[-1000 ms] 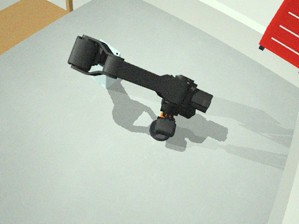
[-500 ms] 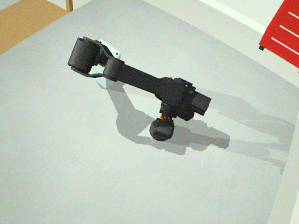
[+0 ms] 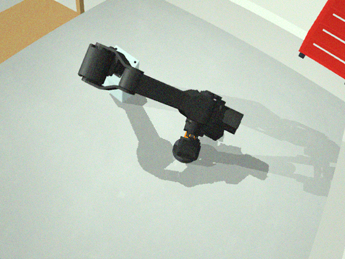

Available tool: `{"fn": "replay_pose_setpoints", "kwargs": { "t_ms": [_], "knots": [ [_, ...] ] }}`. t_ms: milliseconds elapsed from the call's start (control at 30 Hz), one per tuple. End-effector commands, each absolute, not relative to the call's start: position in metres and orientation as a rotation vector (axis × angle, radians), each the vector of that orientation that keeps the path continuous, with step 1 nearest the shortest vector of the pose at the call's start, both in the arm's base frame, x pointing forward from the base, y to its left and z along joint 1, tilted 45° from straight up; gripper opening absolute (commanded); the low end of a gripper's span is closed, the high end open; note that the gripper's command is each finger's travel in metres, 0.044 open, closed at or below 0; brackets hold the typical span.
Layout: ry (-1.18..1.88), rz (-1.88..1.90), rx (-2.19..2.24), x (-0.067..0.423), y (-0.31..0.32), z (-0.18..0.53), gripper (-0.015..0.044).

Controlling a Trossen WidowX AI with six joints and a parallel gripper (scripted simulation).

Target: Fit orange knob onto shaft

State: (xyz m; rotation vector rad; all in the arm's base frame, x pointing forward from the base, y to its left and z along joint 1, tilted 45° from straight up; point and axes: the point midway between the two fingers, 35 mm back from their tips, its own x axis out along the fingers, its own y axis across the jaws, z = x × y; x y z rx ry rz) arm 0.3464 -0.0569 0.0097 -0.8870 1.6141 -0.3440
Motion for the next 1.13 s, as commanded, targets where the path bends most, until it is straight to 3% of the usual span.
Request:
{"fn": "replay_pose_setpoints", "kwargs": {
  "t_ms": [0,333,533,767,1100],
  "knots": [
    [1.615,-0.341,-0.890,0.347,-0.057,0.010,0.0184],
    [1.615,-0.341,-0.890,0.347,-0.057,0.010,0.0440],
    [1.615,-0.340,-0.889,0.347,-0.055,0.012,0.0440],
    [1.614,-0.339,-0.884,0.348,0.010,0.075,0.0440],
    [1.614,-0.340,-0.884,0.350,0.013,0.076,0.0440]
  ]
}}
